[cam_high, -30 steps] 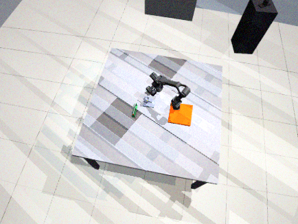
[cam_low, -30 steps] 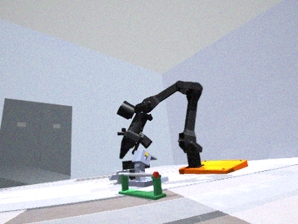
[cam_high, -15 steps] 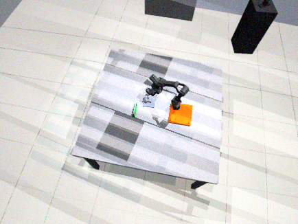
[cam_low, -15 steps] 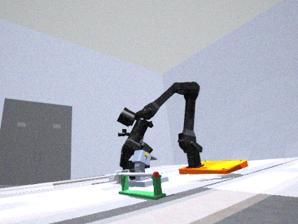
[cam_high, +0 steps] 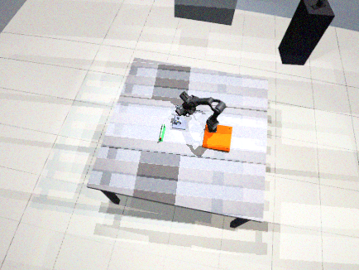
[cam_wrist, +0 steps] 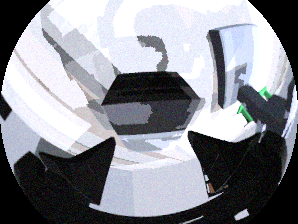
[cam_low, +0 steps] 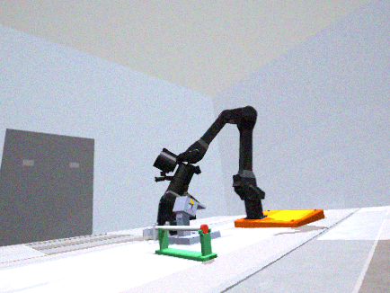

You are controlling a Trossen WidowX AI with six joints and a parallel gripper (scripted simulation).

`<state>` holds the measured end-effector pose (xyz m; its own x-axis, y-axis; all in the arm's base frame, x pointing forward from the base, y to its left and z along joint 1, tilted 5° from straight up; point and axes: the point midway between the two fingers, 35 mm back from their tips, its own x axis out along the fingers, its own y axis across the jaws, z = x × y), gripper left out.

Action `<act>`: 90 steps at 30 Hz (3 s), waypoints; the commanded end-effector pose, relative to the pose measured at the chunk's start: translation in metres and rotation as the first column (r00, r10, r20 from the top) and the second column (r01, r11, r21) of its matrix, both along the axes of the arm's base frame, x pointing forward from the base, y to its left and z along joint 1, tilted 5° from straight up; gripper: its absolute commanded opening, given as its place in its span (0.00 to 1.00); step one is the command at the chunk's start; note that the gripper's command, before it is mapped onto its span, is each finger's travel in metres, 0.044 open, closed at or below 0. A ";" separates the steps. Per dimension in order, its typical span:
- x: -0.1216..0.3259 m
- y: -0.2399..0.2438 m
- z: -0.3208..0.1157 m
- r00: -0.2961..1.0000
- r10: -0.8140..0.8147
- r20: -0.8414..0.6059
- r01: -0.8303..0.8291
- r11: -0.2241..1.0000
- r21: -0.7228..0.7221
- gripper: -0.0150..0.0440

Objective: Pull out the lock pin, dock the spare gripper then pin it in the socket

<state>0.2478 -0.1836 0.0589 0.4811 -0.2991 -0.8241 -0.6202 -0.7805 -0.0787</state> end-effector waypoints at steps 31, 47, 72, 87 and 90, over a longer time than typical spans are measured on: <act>-0.002 0.004 -0.027 1.000 -0.007 -0.012 0.007 1.000 0.007 0.65; 0.001 -0.003 0.018 1.000 -0.007 -0.011 0.007 1.000 0.006 0.25; -0.013 0.002 0.086 1.000 -0.014 -0.023 0.014 1.000 0.013 0.25; -0.013 0.010 0.081 0.982 -0.189 -0.018 0.190 0.975 0.112 0.25; -0.013 0.013 0.080 0.970 -0.244 -0.021 0.244 0.960 0.140 0.25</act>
